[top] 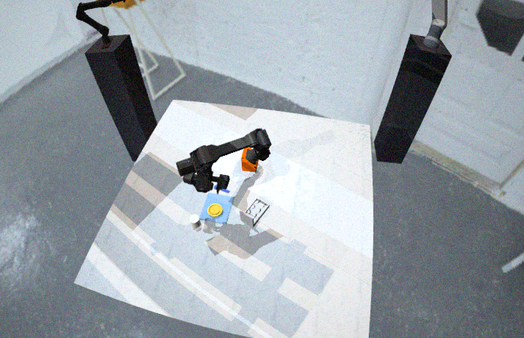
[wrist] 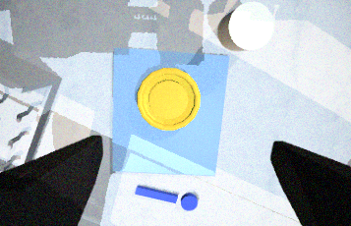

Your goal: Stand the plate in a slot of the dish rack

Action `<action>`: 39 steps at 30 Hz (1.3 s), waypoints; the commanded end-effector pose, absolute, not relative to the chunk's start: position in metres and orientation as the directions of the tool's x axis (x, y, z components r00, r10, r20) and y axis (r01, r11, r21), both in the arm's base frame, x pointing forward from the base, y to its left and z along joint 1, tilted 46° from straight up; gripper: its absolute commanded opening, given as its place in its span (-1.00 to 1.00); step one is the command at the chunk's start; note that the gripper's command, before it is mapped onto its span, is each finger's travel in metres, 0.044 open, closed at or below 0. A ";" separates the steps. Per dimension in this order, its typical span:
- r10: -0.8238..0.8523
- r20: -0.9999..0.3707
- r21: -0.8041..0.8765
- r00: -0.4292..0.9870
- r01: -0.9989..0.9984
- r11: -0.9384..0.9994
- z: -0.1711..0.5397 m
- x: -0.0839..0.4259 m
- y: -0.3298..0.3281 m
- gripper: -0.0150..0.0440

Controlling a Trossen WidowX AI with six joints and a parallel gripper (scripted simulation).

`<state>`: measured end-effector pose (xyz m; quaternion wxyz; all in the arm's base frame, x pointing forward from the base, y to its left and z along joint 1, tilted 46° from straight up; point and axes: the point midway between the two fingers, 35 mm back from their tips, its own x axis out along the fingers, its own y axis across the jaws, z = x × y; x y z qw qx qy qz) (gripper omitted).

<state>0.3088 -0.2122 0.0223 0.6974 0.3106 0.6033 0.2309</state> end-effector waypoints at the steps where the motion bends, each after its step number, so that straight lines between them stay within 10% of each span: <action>1: 0.713 -0.693 0.720 0.111 0.062 0.691 -0.010 0.316 -0.177 0.86; 39: 0.711 -0.701 0.713 0.058 0.079 0.696 -0.077 0.318 -0.102 0.86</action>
